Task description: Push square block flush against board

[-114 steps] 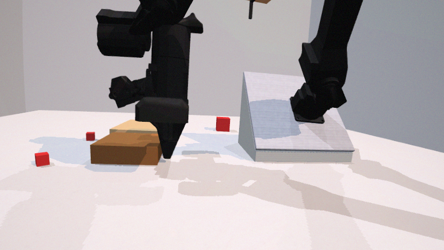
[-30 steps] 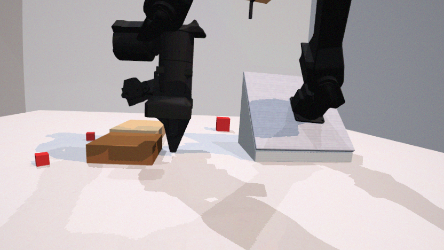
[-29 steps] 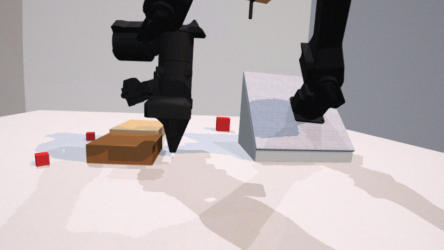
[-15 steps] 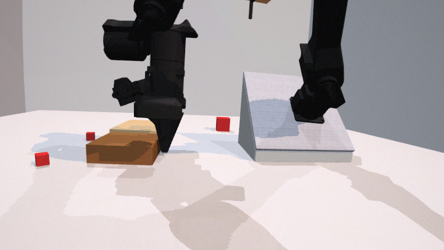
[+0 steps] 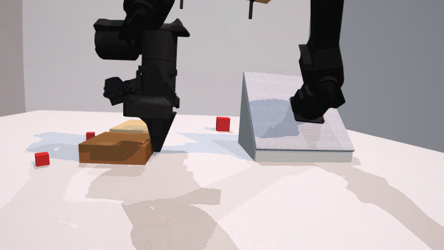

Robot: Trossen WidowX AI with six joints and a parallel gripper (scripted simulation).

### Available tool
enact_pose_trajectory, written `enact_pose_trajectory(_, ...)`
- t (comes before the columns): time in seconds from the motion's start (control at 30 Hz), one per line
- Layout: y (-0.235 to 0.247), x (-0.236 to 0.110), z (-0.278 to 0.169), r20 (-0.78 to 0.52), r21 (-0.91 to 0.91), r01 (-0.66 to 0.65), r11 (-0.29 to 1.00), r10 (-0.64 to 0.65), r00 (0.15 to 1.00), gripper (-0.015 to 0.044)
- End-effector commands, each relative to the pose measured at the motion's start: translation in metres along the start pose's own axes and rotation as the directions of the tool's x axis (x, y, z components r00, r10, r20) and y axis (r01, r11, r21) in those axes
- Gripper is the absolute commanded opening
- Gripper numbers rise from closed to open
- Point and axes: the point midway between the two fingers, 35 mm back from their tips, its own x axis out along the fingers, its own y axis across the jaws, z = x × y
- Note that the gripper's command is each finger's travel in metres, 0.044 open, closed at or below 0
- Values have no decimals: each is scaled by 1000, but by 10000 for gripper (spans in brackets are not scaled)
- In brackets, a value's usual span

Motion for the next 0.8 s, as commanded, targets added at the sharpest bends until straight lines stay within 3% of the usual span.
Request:
enact_pose_trajectory(0.0, 0, 2, 5, -2, 3, -6, 1000, 6, 1000, 0)
enact_pose_trajectory(0.77, 0, 2, -24, -3, 4, -6, 1000, 6, 1000, 0)
